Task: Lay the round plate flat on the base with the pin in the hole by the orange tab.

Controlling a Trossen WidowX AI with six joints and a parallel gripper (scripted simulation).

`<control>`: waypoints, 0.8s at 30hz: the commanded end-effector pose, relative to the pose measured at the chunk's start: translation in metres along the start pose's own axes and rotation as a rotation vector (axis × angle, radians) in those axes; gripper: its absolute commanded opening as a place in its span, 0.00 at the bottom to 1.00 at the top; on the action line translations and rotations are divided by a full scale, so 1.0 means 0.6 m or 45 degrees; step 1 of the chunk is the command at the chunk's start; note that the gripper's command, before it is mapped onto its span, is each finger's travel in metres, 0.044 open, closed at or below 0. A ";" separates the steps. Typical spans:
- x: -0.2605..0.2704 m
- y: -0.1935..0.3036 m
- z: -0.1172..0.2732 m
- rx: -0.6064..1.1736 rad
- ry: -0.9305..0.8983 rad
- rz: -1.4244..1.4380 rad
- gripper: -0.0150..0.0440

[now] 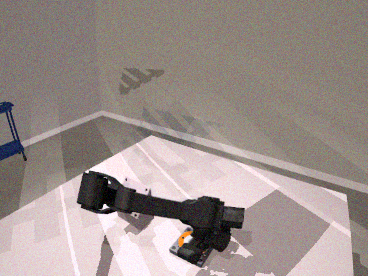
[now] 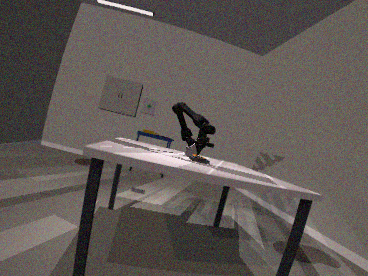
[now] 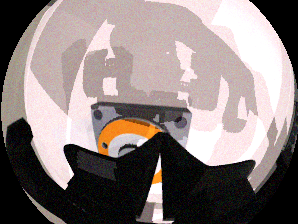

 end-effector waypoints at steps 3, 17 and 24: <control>-0.012 0.011 -0.005 0.015 0.011 0.010 0.25; -0.028 0.027 -0.002 0.015 0.011 0.011 0.25; -0.033 0.034 -0.002 0.016 0.011 0.011 0.25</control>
Point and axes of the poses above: the point midway between the two fingers, 35 mm back from their tips, its own z axis back along the fingers, its own x axis across the jaws, y = z × x, the point moved 4 cm from there along z, back along the fingers, and after that the axes turned 5 degrees about -z, right-handed, at the moved point
